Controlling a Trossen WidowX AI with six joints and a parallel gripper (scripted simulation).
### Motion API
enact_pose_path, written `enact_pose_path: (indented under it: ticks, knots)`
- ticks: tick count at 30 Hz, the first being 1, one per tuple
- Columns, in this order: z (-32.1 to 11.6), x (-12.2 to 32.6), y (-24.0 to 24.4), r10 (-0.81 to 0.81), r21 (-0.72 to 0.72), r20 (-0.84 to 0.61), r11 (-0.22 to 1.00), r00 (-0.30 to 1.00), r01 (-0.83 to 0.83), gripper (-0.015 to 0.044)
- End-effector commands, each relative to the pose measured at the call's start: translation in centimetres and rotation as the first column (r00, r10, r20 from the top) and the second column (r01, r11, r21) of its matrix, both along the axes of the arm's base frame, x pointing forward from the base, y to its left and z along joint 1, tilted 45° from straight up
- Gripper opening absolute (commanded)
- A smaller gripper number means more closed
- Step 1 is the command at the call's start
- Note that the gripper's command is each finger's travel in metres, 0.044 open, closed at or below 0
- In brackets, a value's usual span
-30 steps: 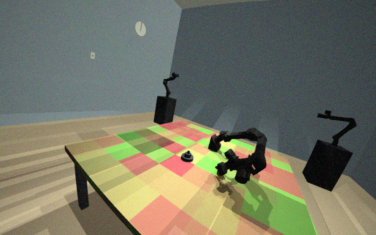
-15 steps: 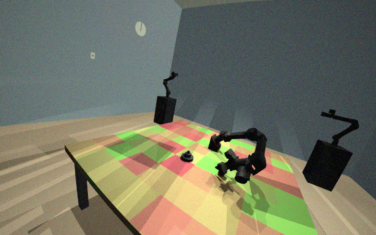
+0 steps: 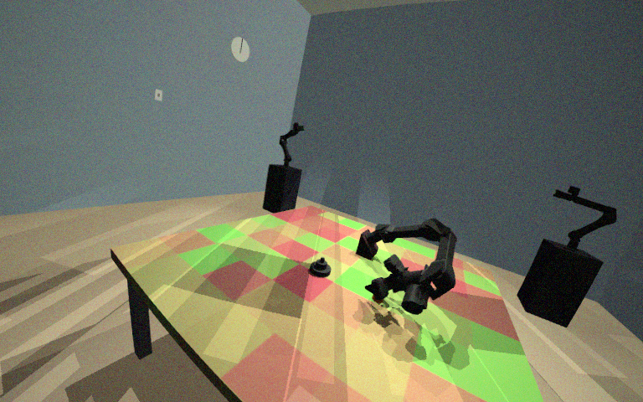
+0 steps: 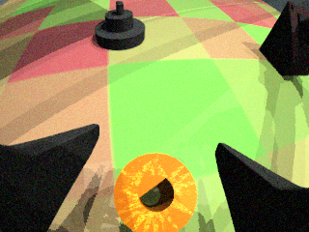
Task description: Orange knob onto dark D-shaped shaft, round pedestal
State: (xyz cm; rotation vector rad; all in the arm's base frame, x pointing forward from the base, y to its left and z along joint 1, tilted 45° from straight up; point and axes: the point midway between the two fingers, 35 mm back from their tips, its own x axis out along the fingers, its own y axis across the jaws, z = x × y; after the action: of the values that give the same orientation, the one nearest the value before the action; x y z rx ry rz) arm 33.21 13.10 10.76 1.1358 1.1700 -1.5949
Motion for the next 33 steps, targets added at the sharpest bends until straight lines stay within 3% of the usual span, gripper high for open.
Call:
enact_pose_path:
  ticks: [1, 9, 14, 18, 23, 33]
  knots:
    - [0.0, 0.0, 0.0, 0.0, 0.0, -0.001, 1.0, 1.0, 0.0, 0.044]
    - [5.5, -0.4, -5.6, 0.005, 0.03, 0.135, 1.0, 0.991, -0.009, 0.044]
    - [5.7, -0.5, -5.8, 0.0, 0.045, 0.136, 0.999, 0.991, -0.006, 0.044]
    - [5.3, -0.8, -5.7, -0.1, 0.346, 0.082, 0.936, 0.992, 0.065, 0.044]
    - [7.0, 0.0, -6.2, -0.244, 0.729, 0.074, 0.675, 0.967, 0.114, 0.044]
    - [7.4, 0.2, -6.4, -0.265, 0.769, 0.079, 0.63, 0.961, 0.111, 0.044]
